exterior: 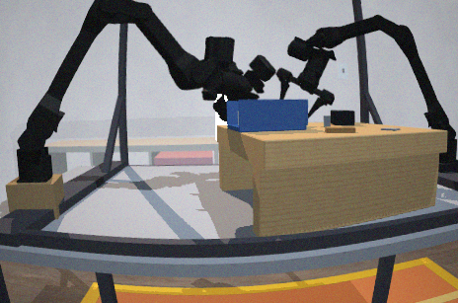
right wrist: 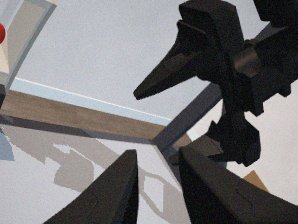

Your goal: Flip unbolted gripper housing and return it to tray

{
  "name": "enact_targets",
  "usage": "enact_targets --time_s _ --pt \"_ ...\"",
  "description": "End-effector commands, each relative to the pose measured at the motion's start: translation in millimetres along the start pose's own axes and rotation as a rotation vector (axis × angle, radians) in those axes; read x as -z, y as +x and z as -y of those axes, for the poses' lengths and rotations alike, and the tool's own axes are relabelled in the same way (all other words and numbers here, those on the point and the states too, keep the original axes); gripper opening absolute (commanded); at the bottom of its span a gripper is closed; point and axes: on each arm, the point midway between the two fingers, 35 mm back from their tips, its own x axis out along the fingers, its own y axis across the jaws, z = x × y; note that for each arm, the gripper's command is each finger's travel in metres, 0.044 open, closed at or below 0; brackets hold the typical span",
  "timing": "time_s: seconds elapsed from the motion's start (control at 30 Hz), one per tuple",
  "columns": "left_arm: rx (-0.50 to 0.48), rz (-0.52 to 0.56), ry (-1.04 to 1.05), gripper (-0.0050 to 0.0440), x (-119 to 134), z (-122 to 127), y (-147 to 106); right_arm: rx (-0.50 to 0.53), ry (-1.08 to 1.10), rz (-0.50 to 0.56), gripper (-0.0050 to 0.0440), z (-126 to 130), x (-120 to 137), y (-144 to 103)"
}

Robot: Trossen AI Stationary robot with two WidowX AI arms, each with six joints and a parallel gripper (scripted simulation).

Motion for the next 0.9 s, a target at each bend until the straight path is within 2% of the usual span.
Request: enact_targets --time_s 0.0,0.4,0.47,0.5,0.53,0.87 --pt "-0.07 0.015 -0.234 0.0439 38 -10 -19 0.029 0.096 -0.077 0.0003 34 -1 -12" --pt "-0.186 0.032 -0.794 0.0439 131 -10 -46 0.062 0.39 -0.347 0.0 69 36 -58" --pt "-0.186 0.032 -0.794 0.0439 131 -10 -46 0.062 0.39 -0.347 0.0 69 36 -58" --pt "-0.197 0.035 -0.84 0.0439 139 -9 -49 0.042 0.428 -0.401 0.0 65 44 -65" --pt "-0.224 0.041 -0.946 0.0439 156 -6 -55 0.08 0.471 -0.422 0.0 77 45 -74" --pt "-0.356 0.083 -1.386 0.0439 223 13 -86 0.155 0.71 -0.649 0.0 93 67 -132"
